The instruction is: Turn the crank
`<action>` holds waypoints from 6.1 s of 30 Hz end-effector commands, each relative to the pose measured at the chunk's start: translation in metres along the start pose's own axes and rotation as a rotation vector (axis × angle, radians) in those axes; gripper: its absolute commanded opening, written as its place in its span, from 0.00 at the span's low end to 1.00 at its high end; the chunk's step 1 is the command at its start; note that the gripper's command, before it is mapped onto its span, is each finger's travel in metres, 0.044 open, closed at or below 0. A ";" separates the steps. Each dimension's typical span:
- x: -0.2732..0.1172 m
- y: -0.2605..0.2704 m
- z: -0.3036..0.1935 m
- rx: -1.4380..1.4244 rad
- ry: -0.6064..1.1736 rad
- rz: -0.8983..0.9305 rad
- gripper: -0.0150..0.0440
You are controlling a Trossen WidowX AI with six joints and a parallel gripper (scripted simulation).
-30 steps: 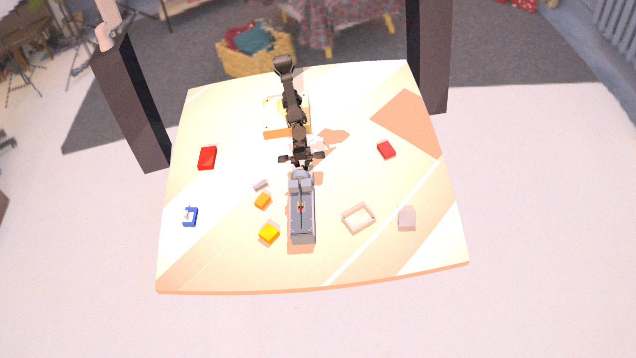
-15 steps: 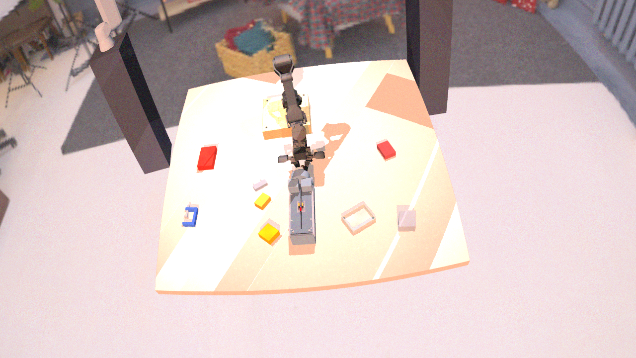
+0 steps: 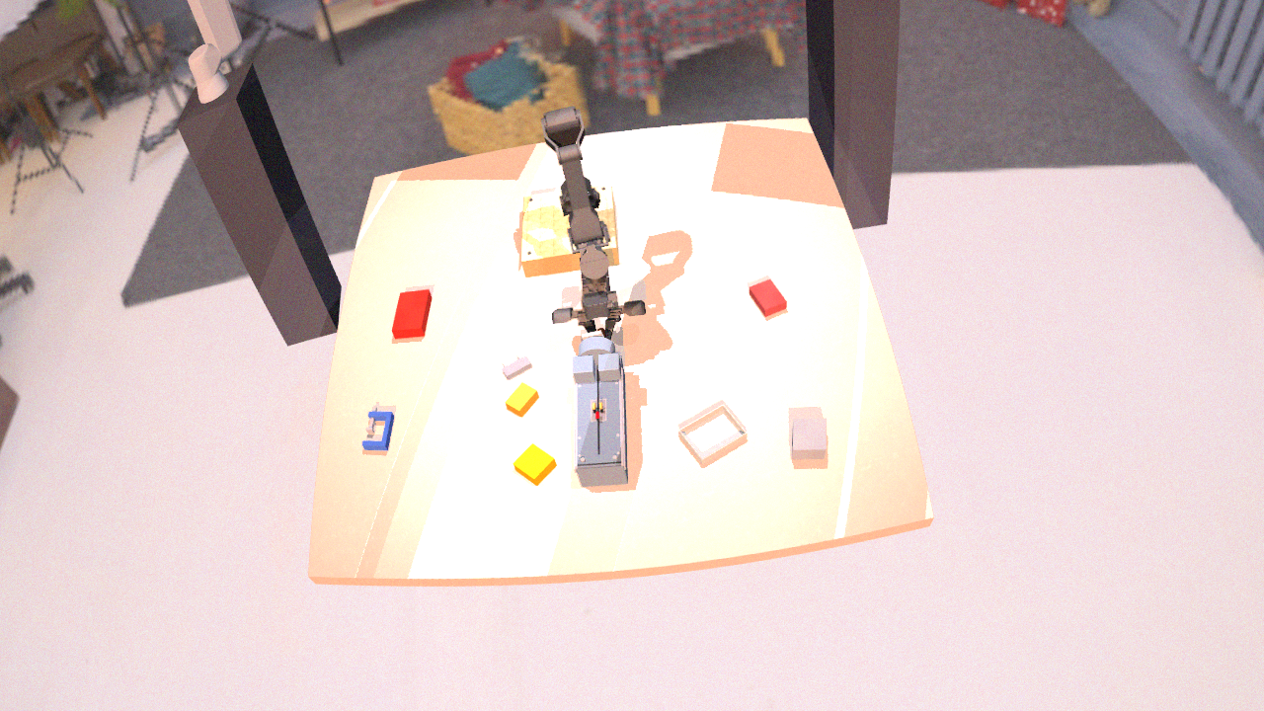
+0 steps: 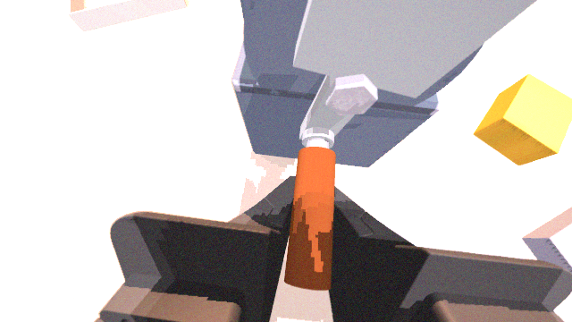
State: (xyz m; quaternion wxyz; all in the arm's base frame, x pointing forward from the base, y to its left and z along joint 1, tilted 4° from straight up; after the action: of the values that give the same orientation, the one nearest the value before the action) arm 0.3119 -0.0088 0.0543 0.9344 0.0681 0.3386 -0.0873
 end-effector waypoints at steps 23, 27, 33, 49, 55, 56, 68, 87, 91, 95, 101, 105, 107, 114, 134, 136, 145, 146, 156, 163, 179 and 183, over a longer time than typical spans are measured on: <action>-0.005 0.001 0.006 0.000 0.000 0.000 1.00; -0.014 0.002 0.017 0.000 -0.001 0.001 1.00; -0.029 0.003 0.031 0.000 -0.001 0.001 1.00; -0.086 0.011 0.096 -0.002 0.006 0.001 1.00; -0.117 0.011 0.116 -0.004 0.009 0.001 1.00; -0.116 0.011 0.117 -0.003 0.009 0.001 1.00; -0.078 0.010 0.168 0.051 0.006 -0.006 1.00; -0.009 0.001 0.196 0.058 0.004 -0.025 1.00; 0.010 -0.002 0.175 0.058 0.004 -0.025 1.00; 0.013 -0.002 0.173 0.058 0.004 -0.025 1.00; 0.013 -0.002 0.173 0.058 0.004 -0.025 1.00; 0.013 -0.002 0.173 0.058 0.004 -0.025 1.00; 0.013 -0.002 0.173 0.058 0.004 -0.025 1.00; 0.006 -0.001 0.180 0.059 0.004 -0.026 1.00; -0.073 0.010 0.173 0.033 0.002 -0.020 1.00; -0.081 0.011 0.164 0.027 0.001 -0.017 1.00; -0.112 0.012 0.123 0.002 -0.003 -0.008 1.00; -0.114 0.012 0.119 0.000 -0.003 -0.007 1.00; -0.092 0.011 0.099 -0.002 -0.004 -0.006 1.00; -0.065 0.009 0.074 -0.002 -0.004 -0.006 1.00; -0.038 0.005 0.040 -0.002 -0.003 -0.006 1.00; -0.033 0.004 0.036 -0.002 -0.003 -0.006 1.00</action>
State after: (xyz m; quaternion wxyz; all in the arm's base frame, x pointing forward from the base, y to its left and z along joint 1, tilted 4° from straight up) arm 0.3107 -0.0074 0.1117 0.9367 0.0674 0.3315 -0.0901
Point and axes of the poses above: the point midway between the two fingers, 35 mm back from their tips, its own x axis out along the fingers, its own y axis across the jaws, z = x × y, the point moved 5 cm from there along -x, back along the fingers, and after that the axes turned 5 degrees about x, right-handed, at the moved point
